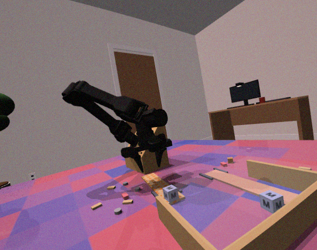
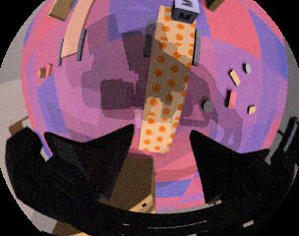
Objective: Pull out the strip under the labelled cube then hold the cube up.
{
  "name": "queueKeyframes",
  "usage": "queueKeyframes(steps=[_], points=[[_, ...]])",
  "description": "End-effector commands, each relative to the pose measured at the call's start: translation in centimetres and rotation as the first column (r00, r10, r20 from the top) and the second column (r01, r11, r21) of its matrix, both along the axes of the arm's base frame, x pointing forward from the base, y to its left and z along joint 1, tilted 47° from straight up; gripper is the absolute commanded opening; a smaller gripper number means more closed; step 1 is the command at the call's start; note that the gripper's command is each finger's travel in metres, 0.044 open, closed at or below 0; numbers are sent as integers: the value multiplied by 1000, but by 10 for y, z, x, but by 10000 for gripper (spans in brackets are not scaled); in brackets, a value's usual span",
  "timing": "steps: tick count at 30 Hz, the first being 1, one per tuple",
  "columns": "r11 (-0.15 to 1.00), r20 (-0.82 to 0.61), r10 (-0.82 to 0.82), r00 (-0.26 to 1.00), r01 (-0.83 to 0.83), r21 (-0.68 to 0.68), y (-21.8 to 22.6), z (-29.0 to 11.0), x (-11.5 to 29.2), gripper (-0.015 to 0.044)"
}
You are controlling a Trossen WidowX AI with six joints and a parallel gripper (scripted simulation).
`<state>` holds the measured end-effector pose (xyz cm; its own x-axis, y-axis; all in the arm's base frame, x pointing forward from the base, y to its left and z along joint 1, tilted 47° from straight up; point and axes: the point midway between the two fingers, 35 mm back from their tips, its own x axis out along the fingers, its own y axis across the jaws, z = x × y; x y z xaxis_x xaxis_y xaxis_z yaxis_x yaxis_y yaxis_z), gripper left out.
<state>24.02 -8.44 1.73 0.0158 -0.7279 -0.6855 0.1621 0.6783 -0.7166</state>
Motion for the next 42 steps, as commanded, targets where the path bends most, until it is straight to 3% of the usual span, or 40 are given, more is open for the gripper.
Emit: queueKeyframes(steps=[1,2,42], points=[[1000,4,3,1000,-2,-2,-1,5,15,420],[1000,4,3,1000,-2,-2,-1,6,18,440],[1000,12,2,1000,-2,-2,-11,44,142,440]])
